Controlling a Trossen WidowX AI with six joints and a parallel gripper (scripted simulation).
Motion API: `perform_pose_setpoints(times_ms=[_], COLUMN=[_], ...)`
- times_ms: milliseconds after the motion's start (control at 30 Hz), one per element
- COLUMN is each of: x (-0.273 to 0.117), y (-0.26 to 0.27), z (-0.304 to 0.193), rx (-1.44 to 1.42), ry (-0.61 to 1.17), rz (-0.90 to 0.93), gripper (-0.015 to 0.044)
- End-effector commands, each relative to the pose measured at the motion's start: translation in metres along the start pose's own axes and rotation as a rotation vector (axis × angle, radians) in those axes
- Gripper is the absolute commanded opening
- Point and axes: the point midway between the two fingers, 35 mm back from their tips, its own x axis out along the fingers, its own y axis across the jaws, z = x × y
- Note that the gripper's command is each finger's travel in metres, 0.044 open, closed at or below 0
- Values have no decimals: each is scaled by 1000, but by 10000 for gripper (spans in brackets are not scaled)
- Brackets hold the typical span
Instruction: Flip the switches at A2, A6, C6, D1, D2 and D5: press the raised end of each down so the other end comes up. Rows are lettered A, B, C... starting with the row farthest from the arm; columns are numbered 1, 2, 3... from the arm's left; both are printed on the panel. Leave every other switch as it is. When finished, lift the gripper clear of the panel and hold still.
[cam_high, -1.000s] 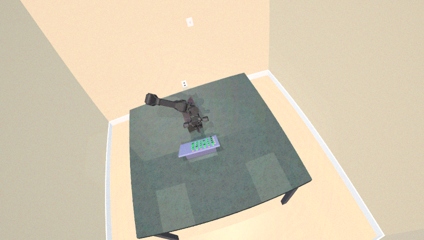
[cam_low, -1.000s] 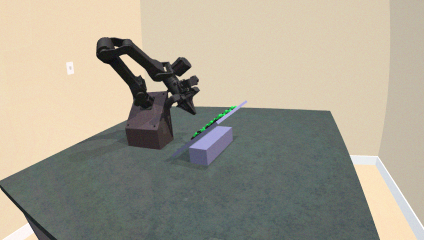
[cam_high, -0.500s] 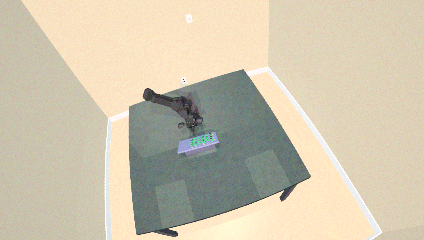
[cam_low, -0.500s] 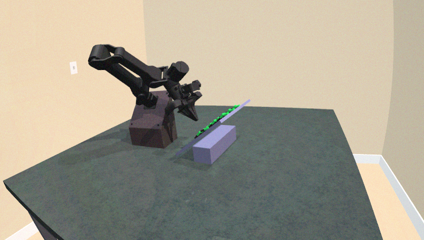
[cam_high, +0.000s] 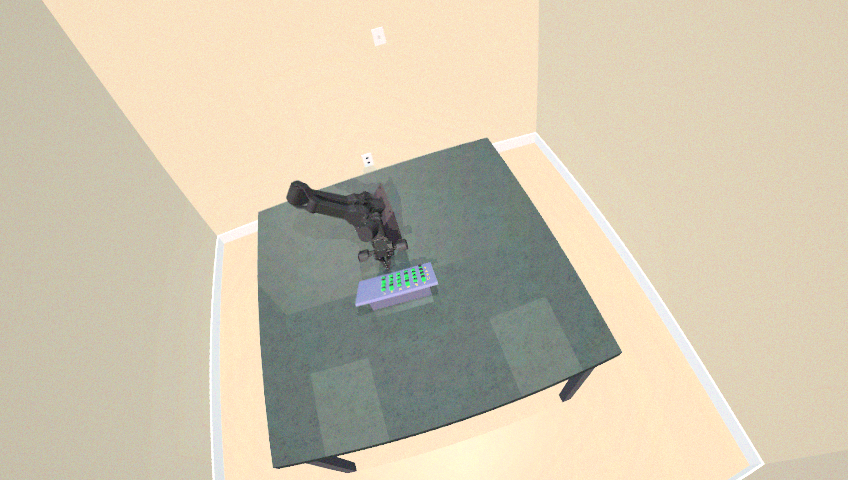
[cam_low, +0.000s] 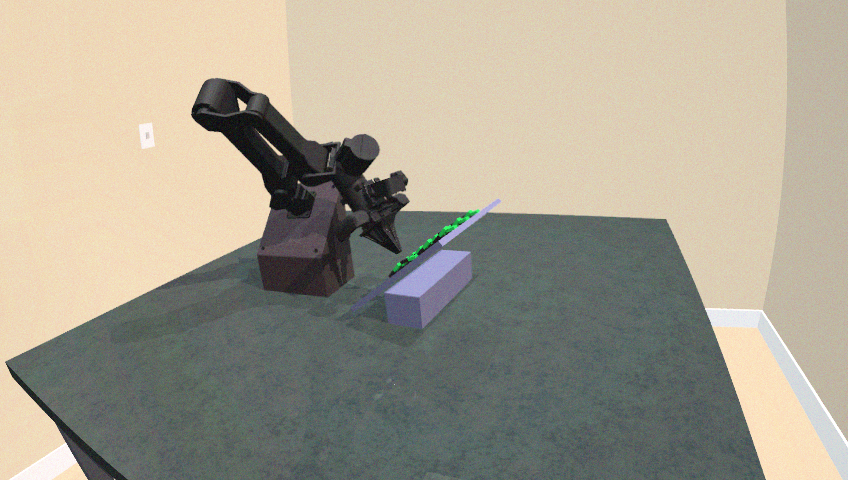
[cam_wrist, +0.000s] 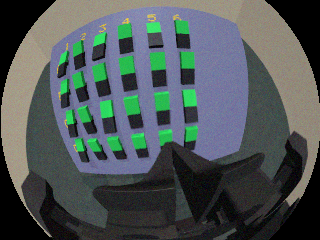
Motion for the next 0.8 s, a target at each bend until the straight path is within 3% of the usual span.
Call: perform_pose_setpoints(times_ms=[0, 767], x=[3, 14], y=[1, 1], z=[-1, -1], rx=[-8, -8], ry=[1, 1], rz=[3, 3], gripper=[0, 0])
